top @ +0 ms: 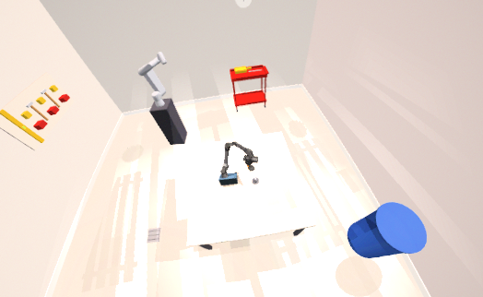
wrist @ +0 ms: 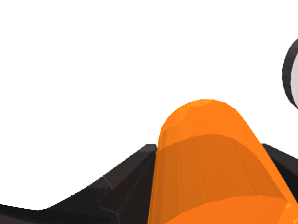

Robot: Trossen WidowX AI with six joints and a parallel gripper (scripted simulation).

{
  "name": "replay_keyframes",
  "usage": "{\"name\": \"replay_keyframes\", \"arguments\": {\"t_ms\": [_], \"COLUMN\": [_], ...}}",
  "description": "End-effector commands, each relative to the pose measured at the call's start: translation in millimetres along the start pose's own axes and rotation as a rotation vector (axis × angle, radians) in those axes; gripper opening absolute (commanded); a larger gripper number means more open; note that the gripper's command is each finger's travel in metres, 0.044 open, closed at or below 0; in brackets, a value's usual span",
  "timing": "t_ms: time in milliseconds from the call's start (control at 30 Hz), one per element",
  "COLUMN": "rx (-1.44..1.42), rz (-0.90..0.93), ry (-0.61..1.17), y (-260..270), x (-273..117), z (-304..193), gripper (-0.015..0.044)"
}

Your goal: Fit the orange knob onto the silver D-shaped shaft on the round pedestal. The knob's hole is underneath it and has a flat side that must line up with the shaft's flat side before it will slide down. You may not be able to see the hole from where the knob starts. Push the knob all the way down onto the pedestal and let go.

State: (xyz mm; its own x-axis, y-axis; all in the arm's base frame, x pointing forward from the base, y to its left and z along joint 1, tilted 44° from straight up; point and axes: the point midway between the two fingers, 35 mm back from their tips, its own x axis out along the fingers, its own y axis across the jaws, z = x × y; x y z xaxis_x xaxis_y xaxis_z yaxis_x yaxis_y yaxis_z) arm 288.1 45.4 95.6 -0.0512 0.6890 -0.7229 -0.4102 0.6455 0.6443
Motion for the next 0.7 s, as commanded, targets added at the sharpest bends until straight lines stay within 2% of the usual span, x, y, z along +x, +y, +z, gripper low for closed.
{"name": "replay_keyframes", "arguments": {"t_ms": [0,233,667], "rx": [-0.008,-0.005,0.0], "rz": [-0.005,-0.042,-0.297], "ry": [-0.005,-0.005,-0.002], "y": [3.5,5.8,23.3], "x": [-21.6,-23.0,-45.4], "z": [-1.3,-1.6,-4.0], "gripper": [0.0,0.0,0.0]}}
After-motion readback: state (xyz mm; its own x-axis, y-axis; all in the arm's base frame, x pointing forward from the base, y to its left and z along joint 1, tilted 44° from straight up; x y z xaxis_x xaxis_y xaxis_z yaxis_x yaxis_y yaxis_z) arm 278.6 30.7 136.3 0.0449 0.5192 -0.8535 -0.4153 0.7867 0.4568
